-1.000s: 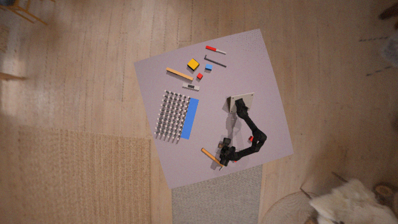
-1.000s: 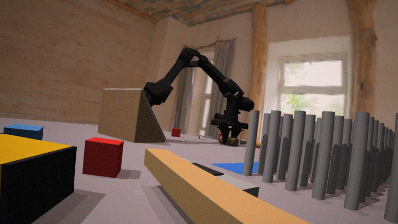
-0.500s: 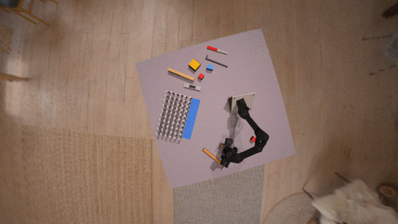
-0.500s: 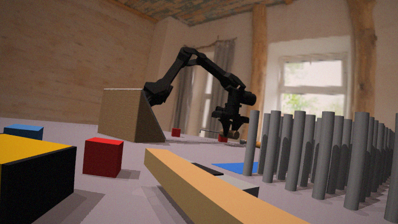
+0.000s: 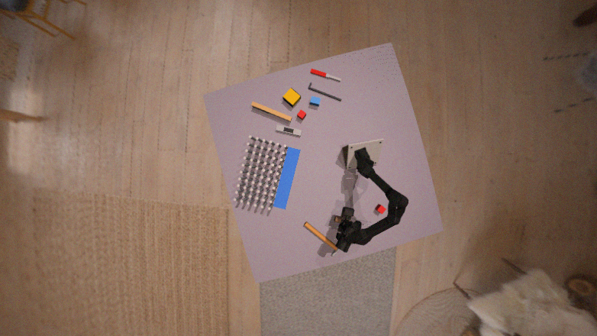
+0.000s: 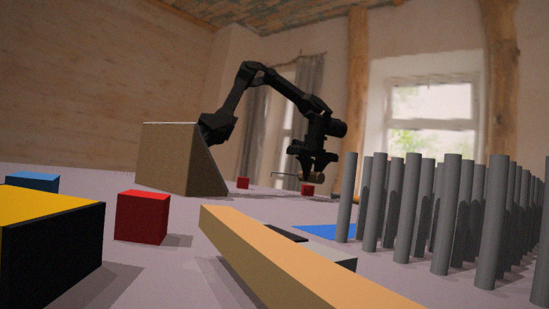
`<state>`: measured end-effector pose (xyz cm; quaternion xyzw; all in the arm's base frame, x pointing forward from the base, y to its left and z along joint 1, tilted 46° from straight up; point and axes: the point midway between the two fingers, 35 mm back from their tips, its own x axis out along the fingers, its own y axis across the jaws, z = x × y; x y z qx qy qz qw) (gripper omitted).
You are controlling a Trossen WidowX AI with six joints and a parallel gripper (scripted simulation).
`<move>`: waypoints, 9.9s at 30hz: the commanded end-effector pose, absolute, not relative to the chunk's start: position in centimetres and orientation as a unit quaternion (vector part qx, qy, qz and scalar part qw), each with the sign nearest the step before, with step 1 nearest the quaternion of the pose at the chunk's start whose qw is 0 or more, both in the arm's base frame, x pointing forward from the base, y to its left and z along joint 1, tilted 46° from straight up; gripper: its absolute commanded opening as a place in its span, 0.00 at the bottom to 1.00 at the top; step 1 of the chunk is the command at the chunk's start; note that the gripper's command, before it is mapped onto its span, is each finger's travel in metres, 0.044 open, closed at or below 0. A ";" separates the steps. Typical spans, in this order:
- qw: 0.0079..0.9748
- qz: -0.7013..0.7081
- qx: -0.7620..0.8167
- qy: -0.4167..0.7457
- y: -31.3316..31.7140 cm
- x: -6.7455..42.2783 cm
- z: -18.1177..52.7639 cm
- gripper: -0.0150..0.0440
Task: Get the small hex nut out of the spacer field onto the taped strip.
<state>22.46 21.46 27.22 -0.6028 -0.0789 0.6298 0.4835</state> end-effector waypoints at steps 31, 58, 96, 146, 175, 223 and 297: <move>0.486 0.628 -0.602 -0.081 24.3 21.9 24.2 0.25; 0.485 0.627 -0.603 -0.085 25.5 22.4 23.2 0.65; 0.484 0.627 -0.604 -0.084 20.6 21.0 27.9 1.00; 0.533 0.633 -0.508 -0.240 20.9 22.0 25.8 0.73; 0.537 0.631 -0.505 -0.242 24.1 22.6 22.9 0.73; 0.524 0.639 -0.512 -0.236 15.8 20.9 30.3 0.25; 0.805 0.327 0.050 0.494 1.2 26.1 22.4 0.25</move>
